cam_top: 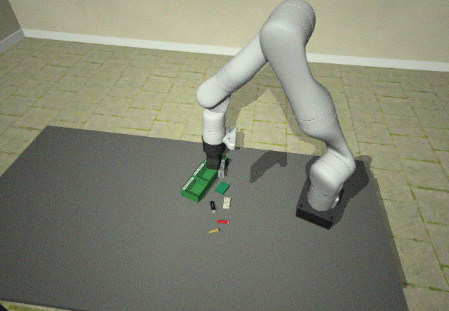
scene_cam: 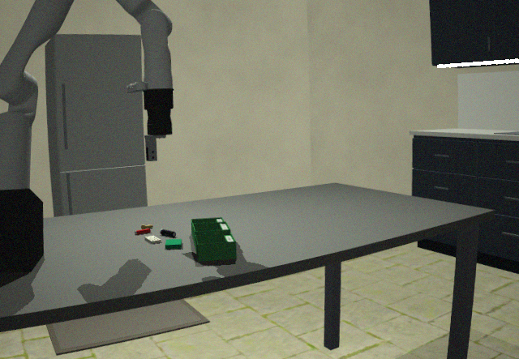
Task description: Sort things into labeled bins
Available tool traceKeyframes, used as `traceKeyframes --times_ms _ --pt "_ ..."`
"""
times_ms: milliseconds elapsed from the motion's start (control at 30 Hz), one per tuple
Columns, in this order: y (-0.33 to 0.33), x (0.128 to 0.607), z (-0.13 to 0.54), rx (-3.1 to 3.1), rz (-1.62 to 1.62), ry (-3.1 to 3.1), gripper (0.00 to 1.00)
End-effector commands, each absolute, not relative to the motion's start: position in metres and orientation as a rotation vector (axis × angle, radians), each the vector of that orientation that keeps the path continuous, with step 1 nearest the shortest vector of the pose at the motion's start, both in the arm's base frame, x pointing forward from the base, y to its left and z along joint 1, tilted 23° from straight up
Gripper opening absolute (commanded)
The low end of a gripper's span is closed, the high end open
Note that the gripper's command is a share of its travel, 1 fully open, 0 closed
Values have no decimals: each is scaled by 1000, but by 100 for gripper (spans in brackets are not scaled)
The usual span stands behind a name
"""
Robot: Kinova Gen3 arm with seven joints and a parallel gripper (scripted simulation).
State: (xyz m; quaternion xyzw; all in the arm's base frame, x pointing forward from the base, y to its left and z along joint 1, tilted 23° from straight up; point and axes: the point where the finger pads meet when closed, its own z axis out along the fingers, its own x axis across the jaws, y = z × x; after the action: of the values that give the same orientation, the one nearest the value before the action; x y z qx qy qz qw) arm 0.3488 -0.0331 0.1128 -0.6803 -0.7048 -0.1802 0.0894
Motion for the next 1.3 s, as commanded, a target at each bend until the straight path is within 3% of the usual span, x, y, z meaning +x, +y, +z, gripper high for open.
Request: traceKeyframes --times_ms 0,600,1267 --pt "-42 354 102 -1947 -551 -2184 31" --pt "-125 399 7 -989 -633 -2906 31" --pt "-200 440 -80 232 -618 -3225 31"
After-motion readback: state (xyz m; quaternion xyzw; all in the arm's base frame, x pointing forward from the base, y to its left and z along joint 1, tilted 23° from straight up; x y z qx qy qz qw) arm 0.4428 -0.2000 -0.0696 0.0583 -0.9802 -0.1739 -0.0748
